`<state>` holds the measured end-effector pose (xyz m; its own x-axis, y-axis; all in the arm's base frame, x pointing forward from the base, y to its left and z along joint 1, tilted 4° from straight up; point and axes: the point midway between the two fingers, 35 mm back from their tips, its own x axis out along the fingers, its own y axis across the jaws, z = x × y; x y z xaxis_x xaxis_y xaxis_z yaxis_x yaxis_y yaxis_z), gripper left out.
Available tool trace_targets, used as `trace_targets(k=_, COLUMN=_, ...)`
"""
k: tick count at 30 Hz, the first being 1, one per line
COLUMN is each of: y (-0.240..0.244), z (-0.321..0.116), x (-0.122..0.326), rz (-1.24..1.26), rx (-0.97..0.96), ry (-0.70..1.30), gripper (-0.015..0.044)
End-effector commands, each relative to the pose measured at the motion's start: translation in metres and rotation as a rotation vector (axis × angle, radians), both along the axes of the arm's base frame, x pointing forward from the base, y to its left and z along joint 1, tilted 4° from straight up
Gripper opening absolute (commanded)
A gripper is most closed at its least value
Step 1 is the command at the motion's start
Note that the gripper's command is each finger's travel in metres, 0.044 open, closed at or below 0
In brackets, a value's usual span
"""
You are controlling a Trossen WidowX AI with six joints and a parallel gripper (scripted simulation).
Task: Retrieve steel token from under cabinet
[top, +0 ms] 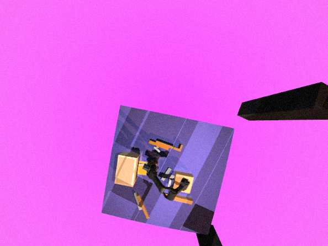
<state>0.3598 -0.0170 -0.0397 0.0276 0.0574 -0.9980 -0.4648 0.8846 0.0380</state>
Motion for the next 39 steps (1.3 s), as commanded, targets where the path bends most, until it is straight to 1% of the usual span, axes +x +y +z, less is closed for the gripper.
trace_targets(k=1, y=-0.003, z=-0.001, x=-0.006, rz=0.001, rx=0.002, ry=0.004, gripper=0.0000)
trace_targets(k=39, y=-0.028, z=-0.004, x=-0.048, rz=0.001, rx=0.000, ry=0.007, gripper=0.0000)
